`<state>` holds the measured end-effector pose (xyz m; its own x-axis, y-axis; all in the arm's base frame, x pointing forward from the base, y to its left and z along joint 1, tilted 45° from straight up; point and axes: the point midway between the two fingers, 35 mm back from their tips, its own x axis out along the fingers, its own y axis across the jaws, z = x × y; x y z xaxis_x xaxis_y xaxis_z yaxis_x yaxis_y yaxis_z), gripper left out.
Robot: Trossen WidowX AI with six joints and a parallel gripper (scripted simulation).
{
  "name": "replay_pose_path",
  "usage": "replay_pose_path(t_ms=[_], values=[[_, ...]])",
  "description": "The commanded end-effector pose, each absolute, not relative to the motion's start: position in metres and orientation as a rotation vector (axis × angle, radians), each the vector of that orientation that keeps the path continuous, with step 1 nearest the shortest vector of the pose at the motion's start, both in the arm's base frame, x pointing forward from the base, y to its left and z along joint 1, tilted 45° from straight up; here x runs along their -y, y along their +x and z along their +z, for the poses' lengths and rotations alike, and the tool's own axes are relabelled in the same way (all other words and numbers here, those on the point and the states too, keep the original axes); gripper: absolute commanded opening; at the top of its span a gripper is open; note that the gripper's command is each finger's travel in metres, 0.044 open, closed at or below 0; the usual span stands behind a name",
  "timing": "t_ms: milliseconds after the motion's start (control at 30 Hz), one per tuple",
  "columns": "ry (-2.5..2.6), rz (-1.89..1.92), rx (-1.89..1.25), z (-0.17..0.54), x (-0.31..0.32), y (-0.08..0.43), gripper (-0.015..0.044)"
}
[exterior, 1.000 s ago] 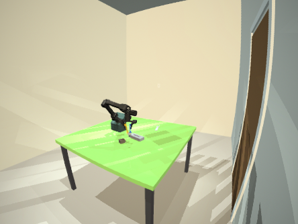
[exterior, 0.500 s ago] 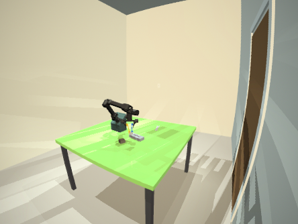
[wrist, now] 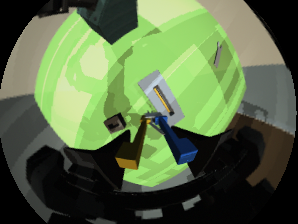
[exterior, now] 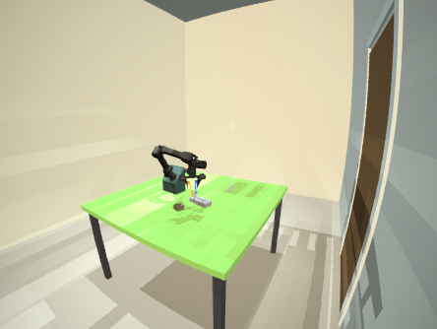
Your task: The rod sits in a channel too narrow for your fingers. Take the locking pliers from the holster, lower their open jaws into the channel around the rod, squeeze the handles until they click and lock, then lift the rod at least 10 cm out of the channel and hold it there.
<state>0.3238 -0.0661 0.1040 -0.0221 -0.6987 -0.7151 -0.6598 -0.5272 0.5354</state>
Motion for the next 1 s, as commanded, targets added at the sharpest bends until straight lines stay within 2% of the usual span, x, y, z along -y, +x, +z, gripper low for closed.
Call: replay_pose_path(t_ms=[0,967], values=[[2.15,-1.648,1.439,0.1,0.06,0.327,0.0318],[1.921,-1.744,1.003,0.073,0.031,0.335,0.0318]])
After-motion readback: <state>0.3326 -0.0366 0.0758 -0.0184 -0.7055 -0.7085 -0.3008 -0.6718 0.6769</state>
